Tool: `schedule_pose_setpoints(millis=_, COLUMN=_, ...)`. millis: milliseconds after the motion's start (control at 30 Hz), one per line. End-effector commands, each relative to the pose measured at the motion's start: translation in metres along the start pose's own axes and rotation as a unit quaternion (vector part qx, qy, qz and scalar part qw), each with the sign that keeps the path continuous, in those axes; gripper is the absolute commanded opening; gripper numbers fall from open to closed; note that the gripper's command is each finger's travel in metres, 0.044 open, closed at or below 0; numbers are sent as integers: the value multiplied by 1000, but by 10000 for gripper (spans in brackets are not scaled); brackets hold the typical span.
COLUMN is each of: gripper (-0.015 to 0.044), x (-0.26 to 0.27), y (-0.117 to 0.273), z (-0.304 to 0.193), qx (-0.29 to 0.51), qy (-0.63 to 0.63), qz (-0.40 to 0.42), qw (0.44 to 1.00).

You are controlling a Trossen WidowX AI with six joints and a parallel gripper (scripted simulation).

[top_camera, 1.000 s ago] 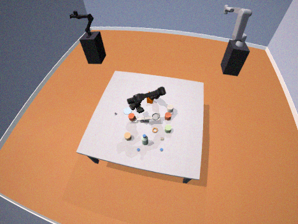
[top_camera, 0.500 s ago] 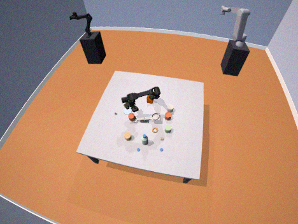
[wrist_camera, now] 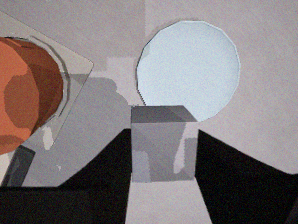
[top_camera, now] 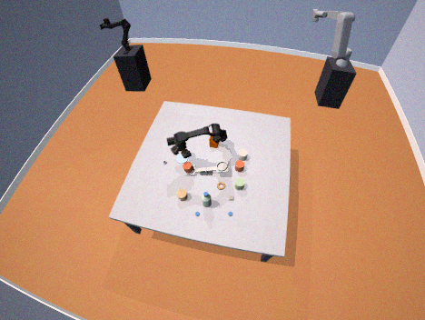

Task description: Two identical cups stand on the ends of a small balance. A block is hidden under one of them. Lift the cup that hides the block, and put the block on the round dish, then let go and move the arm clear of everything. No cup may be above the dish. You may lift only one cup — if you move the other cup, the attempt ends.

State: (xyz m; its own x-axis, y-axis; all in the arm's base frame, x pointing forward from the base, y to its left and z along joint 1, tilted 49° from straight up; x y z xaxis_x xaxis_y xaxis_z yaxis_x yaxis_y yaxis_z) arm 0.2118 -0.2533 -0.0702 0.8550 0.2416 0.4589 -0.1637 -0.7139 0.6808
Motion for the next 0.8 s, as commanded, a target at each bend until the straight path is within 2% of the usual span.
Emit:
schedule_pose_setpoints(millis=0, gripper=0, x=-14, y=-7, z=8, qx=2, qy=5, qz=-1, qw=1000)
schedule_pose_setpoints(millis=233, gripper=0, x=-38, y=-24, z=17, qx=13, qy=8, qz=0, qw=1000)
schedule_pose_setpoints(millis=767, gripper=0, x=-38, y=-66, z=16, qx=14, qy=9, qz=0, qw=1000)
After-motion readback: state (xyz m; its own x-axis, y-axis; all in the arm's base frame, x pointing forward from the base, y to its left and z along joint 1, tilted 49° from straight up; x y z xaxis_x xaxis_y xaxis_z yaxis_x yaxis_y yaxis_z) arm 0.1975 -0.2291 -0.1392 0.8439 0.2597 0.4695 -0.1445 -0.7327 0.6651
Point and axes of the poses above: the point midway between the two fingers, 35 mm back from their tips, its own y axis back along the fingers, its own x axis across the jaws, z = x × y, the point moved 3 cm from there along y, back along the fingers, and after that the axes turned 9 degrees about -y, right-handed, at the moved point
